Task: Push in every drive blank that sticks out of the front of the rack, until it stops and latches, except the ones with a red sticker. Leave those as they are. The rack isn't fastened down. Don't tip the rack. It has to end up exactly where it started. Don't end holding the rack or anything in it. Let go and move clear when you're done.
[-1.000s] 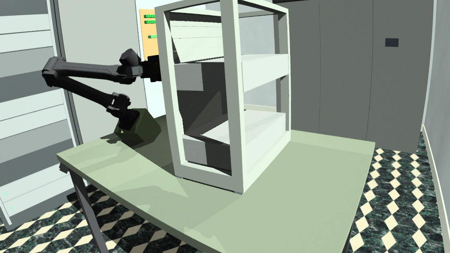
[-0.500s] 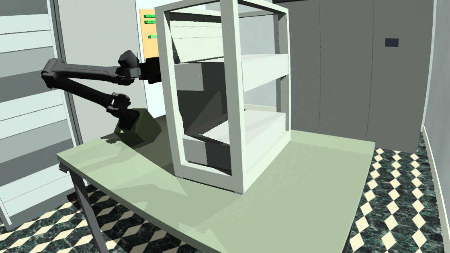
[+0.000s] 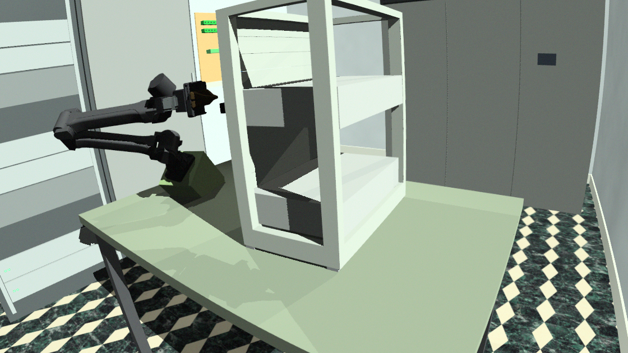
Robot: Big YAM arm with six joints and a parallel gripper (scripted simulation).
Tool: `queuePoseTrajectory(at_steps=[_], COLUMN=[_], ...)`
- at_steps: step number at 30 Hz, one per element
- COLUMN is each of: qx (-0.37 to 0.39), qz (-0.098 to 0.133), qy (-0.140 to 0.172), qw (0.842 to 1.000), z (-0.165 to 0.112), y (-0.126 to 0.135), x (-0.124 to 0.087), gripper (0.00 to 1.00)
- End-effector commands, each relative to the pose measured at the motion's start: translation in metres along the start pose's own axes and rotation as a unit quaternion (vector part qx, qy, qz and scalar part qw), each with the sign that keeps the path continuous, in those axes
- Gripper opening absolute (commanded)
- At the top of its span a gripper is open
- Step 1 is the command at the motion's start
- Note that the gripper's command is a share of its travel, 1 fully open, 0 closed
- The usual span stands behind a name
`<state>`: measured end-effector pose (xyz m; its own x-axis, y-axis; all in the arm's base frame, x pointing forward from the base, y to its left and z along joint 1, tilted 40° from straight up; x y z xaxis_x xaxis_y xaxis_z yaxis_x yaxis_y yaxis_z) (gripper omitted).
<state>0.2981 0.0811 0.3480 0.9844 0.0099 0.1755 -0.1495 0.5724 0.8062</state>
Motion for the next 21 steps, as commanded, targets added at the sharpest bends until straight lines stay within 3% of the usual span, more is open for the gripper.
queuePoseTrajectory(at_steps=[1, 21], qx=[-0.013, -0.015], qz=[-0.004, -0.007], qy=[0.013, 0.016], qw=[1.000, 1.000], z=[-0.0076, -0.0106], y=[-0.0023, -0.0042], x=[-0.0075, -0.0061], gripper=[0.00, 0.00])
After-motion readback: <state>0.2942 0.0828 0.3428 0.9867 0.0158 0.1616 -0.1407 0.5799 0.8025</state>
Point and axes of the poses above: the point where the finger pads meet when closed, its own x axis out along the fingers, its own y axis across the jaws, z = x × y, the point moved 3 cm from there along -x, back along the fingers, and after that the axes turned 3 degrees about x, right-handed, at the moved point
